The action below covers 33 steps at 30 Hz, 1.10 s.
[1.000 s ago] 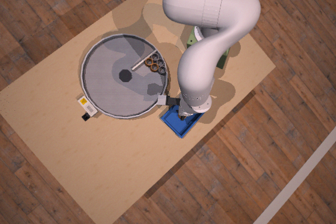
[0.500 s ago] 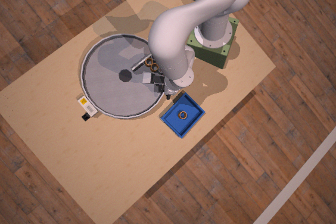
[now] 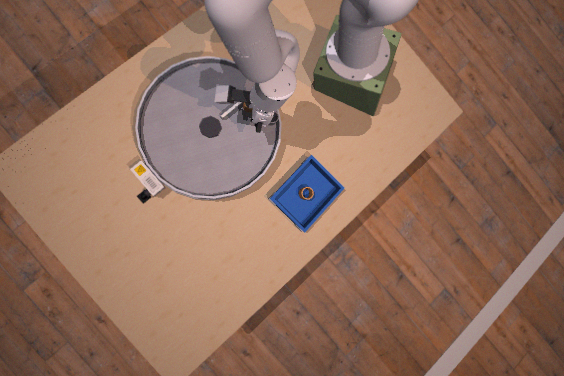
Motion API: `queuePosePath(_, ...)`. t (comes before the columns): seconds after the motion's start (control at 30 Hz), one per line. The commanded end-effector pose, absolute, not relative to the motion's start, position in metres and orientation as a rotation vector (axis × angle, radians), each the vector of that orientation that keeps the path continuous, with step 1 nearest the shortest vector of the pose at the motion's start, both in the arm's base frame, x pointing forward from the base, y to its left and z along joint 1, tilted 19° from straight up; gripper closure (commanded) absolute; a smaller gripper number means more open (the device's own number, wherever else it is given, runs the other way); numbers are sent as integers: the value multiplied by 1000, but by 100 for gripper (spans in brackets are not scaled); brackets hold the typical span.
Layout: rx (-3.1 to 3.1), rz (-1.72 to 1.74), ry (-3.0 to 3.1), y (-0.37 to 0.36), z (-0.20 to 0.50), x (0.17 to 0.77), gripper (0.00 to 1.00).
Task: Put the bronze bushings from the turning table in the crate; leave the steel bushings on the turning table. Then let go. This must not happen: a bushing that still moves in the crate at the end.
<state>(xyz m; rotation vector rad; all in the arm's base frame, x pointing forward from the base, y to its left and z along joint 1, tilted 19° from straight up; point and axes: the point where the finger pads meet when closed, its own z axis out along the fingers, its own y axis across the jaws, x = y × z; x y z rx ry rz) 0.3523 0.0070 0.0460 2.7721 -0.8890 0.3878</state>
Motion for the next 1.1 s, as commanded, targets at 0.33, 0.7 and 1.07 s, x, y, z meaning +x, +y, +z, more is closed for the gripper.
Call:
queuePosePath(0.33, 2786, 396, -888, -34, 59, 355, 53)
queuePosePath(0.7, 2786, 396, -888, -37, 48, 357, 53)
queuePosePath(1.07, 2786, 396, -888, -41, 36, 360, 53)
